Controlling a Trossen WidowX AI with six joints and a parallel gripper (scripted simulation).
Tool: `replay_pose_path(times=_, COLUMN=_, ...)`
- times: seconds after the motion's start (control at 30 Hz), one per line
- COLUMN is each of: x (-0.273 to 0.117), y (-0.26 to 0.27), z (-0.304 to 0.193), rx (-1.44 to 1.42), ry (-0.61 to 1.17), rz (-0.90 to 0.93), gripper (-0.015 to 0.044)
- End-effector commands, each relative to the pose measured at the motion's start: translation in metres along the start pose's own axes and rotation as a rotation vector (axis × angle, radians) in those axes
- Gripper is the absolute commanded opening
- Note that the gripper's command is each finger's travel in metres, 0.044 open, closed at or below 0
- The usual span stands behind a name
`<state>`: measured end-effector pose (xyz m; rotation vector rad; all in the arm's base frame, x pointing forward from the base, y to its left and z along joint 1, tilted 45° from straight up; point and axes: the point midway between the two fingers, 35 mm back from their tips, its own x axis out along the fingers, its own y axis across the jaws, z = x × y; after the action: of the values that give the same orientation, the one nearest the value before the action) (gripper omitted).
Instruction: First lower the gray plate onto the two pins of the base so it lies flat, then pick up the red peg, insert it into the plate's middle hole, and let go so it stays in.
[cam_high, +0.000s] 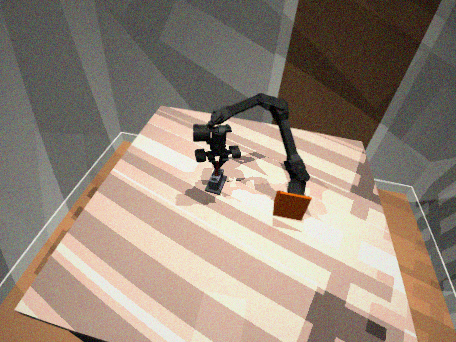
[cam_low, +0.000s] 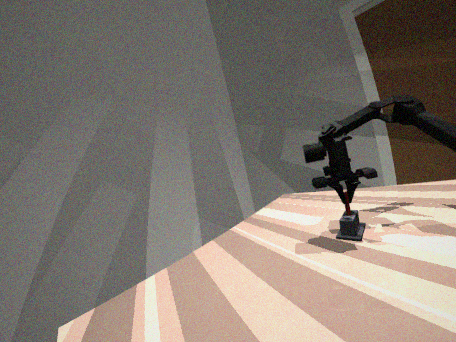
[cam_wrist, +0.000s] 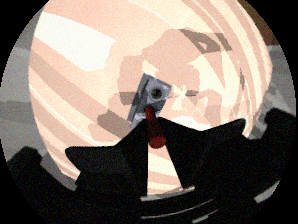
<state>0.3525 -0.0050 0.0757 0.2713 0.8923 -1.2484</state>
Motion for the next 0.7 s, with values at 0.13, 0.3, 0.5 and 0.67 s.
replay_pose_path(times=0.13, x=0.002, y=-0.0014, z=-0.0005, rx=0.001, ry=0.0, rz=0.0, gripper=0.0)
replay_pose_path(times=0.3, x=0.0012, y=-0.0003, z=-0.0001, rx=0.003, ry=0.001, rz=0.0, gripper=0.0)
replay_pose_path(times=0.5, x=0.0012, y=-0.0003, z=-0.0001, rx=0.003, ry=0.001, rz=0.0, gripper=0.0079)
replay_pose_path(times=0.67, x=0.0012, y=-0.0003, z=-0.0001, rx=0.003, ry=0.001, rz=0.0, gripper=0.015)
